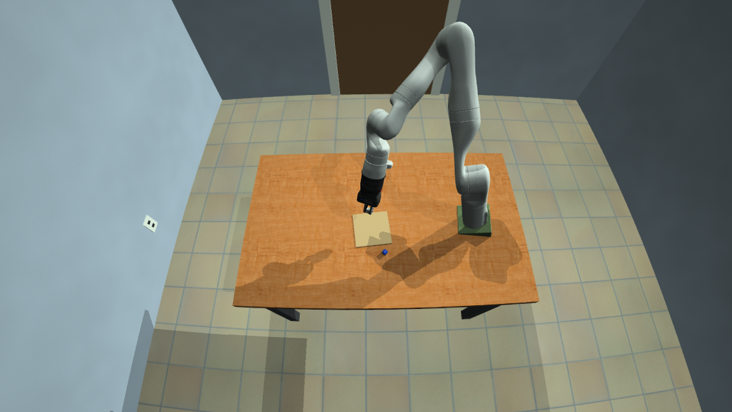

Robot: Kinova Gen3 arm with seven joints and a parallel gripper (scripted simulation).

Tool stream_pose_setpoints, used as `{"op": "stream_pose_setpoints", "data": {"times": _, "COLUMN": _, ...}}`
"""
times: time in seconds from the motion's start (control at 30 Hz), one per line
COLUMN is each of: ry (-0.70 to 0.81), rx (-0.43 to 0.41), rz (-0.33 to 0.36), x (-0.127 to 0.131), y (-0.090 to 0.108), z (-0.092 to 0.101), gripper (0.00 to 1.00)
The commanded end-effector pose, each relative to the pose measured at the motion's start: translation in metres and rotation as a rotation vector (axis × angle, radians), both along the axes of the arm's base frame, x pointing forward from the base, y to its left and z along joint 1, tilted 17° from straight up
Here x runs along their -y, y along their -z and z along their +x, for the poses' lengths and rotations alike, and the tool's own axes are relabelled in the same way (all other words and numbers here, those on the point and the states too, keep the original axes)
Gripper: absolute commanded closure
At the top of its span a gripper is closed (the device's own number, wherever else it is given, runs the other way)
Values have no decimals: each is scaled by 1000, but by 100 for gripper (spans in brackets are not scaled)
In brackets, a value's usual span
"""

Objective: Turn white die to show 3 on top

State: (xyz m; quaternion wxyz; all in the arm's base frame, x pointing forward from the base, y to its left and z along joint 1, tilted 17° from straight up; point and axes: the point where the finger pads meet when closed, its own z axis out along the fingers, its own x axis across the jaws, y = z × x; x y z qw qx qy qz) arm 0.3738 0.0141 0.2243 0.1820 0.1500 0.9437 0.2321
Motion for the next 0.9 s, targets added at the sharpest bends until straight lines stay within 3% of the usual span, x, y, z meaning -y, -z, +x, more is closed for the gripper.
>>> {"op": "stream_pose_setpoints", "data": {"times": 0.0, "ry": 12, "rx": 16, "rz": 91, "x": 6, "y": 0, "z": -2, "gripper": 66}}
{"op": "stream_pose_setpoints", "data": {"times": 0.47, "ry": -87, "rx": 189, "rz": 440, "x": -7, "y": 17, "z": -7, "gripper": 66}}
{"op": "stream_pose_setpoints", "data": {"times": 0.87, "ry": -112, "rx": 253, "rz": 552, "x": -20, "y": 21, "z": -10, "gripper": 66}}
